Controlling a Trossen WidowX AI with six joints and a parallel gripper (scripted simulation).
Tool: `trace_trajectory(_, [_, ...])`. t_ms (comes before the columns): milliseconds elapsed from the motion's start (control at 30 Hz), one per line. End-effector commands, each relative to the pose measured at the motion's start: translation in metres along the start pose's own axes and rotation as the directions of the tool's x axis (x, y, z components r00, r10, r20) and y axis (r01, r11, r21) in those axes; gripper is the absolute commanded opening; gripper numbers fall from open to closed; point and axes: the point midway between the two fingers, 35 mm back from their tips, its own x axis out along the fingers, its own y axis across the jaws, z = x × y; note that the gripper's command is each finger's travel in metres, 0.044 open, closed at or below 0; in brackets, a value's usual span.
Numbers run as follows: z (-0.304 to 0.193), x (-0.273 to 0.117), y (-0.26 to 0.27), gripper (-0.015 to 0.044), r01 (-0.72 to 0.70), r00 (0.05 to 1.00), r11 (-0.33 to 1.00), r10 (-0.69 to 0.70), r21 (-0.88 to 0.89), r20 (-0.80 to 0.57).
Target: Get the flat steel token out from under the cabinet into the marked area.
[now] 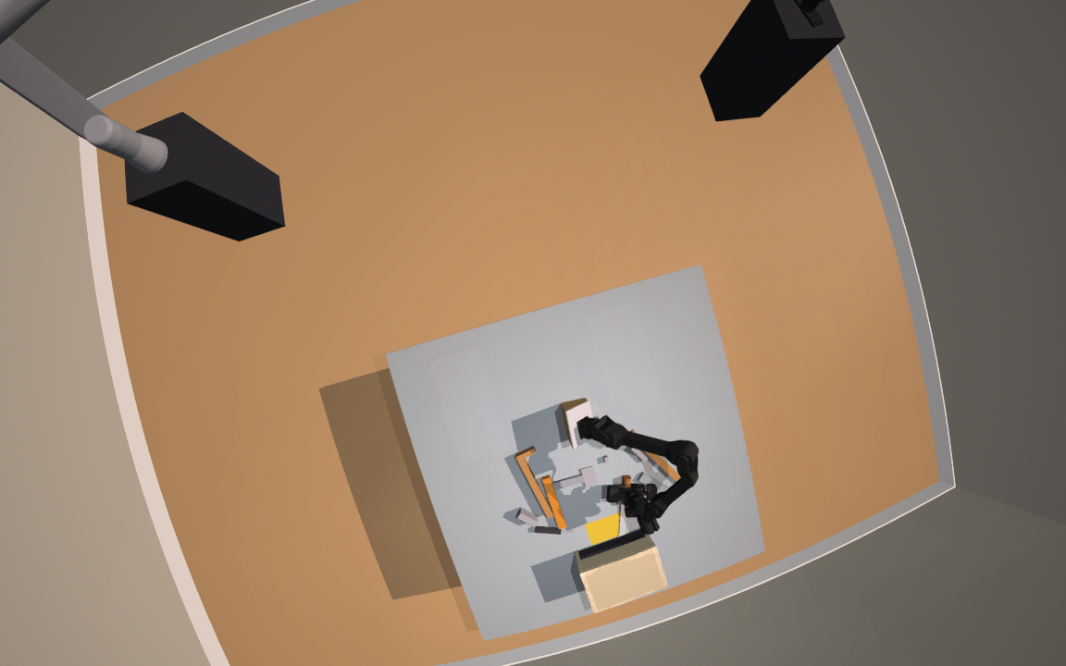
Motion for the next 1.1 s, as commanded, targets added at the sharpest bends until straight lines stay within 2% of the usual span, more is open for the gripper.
trace_trajectory(0, [0.006,0.000,0.001,0.0000,-0.003,1.000,1.000,0.003,-0.006,0.000])
trace_trajectory(1067, [0.042,-0.001,0.002,0.0000,-0.003,1.000,1.000,0.003,-0.008,0.001])
